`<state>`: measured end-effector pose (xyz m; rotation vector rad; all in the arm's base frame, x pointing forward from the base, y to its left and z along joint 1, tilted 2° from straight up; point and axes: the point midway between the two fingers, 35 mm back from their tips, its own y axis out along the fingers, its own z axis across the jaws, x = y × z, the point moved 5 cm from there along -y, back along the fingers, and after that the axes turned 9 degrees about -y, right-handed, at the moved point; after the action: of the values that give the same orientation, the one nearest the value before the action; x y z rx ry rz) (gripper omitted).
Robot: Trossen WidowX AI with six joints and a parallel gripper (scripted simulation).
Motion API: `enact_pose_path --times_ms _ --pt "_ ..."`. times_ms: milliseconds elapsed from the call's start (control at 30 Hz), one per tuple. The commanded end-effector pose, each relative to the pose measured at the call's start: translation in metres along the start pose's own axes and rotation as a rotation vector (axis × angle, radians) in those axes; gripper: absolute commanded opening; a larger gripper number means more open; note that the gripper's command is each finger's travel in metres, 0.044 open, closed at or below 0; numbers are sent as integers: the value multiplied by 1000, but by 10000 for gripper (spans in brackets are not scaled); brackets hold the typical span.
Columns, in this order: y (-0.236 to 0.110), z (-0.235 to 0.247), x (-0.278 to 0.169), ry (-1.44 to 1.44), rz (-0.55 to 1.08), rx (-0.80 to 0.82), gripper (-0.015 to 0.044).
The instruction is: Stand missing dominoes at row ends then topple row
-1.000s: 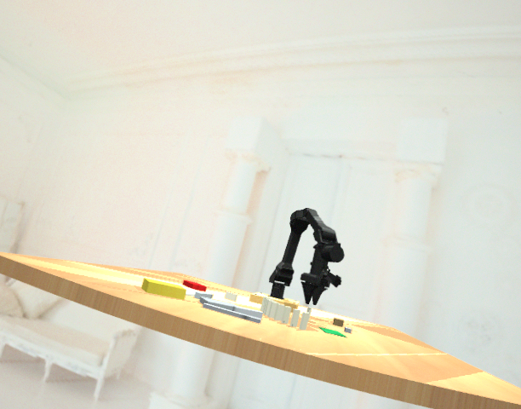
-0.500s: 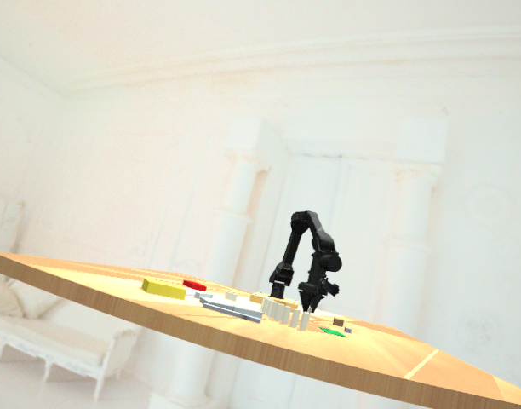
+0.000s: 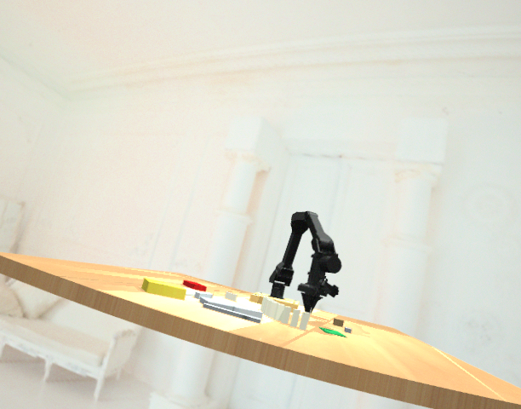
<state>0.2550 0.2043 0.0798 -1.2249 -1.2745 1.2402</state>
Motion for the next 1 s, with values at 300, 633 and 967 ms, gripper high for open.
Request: enact_pose_path --times_ms 300,633,967 --pt "-14 0 7 5 -14 -34 107" --pt "-136 -1 0 0 0 1 107" --pt "-136 -31 -77 491 4 0 107"
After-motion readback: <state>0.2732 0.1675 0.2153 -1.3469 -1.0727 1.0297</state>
